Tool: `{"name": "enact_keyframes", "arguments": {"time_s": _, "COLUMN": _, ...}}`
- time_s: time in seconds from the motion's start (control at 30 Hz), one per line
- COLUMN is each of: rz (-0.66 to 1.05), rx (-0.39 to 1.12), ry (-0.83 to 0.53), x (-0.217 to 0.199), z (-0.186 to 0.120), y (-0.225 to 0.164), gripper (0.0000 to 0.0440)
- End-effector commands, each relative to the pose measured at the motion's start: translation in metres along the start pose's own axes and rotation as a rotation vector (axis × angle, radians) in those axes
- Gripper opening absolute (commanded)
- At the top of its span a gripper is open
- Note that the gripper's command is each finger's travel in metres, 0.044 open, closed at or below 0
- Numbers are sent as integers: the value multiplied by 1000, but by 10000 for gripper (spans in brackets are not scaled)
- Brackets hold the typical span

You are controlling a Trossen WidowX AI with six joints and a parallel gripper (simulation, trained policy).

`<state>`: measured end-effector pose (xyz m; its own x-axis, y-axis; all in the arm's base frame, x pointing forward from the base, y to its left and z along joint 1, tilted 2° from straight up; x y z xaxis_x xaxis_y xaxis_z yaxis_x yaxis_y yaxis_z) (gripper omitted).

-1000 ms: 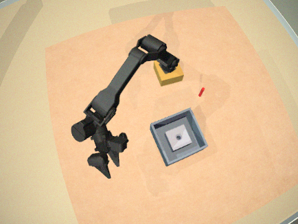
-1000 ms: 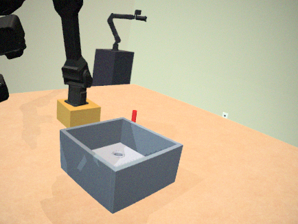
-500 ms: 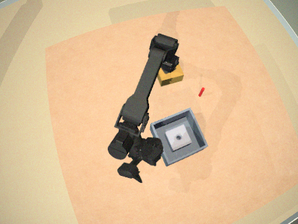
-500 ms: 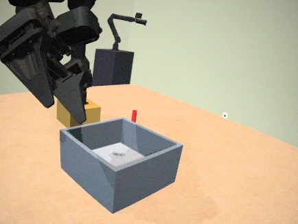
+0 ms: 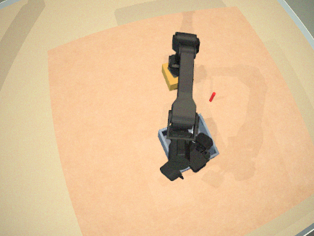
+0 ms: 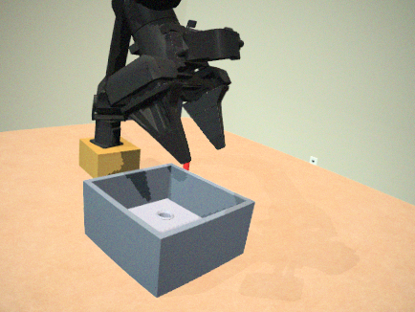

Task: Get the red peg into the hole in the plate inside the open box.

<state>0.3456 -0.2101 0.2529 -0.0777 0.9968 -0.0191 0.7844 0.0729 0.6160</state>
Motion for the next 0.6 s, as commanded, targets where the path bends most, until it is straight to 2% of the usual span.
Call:
{"name": "enact_keyframes", "arguments": {"time_s": 0.0, "rz": 88, "rx": 59, "ry": 22, "x": 26, "z": 2, "y": 4, "gripper": 440}}
{"name": "enact_keyframes", "arguments": {"time_s": 0.3, "rz": 324, "rx": 247, "ry": 55, "x": 101, "z": 3, "y": 7, "gripper": 440}}
{"name": "enact_keyframes", "arguments": {"time_s": 0.57, "rz": 515, "rx": 435, "ry": 12, "x": 164, "z": -5, "y": -4, "gripper": 440}}
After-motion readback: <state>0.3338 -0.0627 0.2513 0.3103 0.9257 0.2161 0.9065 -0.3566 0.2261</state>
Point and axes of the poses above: the point midway between the two fingers, 35 mm back from their tips, its own z axis out along the fingers, its own x axis across the jaws, y = z × x, the point moved 8 cm from there along -z, back along the fingers, and after that the axes turned 8 degrees about z, right-handed, at the moved point
